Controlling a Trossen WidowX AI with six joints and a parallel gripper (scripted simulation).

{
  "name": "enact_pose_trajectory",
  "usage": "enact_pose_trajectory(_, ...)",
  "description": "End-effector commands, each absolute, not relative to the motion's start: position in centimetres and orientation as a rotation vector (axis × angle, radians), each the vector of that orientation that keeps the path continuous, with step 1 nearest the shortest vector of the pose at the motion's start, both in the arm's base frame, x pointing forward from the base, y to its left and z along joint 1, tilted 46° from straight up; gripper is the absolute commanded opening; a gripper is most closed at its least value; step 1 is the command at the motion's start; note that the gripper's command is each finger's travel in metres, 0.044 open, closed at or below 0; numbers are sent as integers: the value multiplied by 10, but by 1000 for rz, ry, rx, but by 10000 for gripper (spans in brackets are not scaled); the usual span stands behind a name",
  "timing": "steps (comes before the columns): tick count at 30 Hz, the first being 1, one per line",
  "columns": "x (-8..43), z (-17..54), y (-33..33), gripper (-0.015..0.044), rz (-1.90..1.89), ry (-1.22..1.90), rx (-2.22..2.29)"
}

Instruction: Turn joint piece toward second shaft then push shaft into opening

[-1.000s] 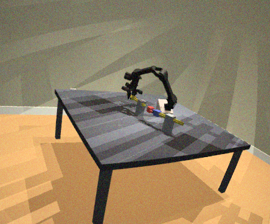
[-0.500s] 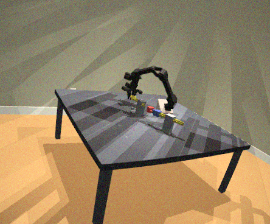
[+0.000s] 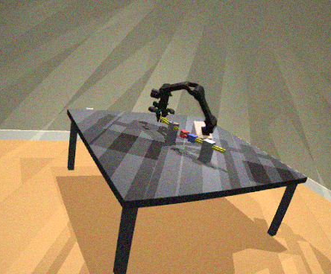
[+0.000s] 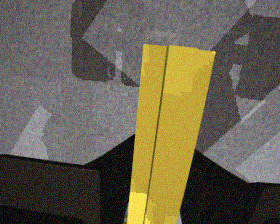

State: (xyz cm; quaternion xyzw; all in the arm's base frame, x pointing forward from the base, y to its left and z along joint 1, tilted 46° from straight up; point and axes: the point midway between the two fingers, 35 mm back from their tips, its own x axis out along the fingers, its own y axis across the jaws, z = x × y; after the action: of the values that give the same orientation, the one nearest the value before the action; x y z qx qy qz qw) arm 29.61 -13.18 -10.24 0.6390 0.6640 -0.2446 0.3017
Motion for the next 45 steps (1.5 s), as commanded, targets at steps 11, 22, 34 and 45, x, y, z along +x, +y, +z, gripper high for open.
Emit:
enact_pose_trajectory(11, 296, -102, -132, 0, -649, 1761, 1695)
enact_pose_trajectory(22, 295, -94, -121, 0, -655, 1780, 1684)
enact_pose_trajectory(34, 294, -82, -109, 0, -656, 1787, 1681)
enact_pose_trajectory(45, 292, -71, -97, 0, -656, 1789, 1681)
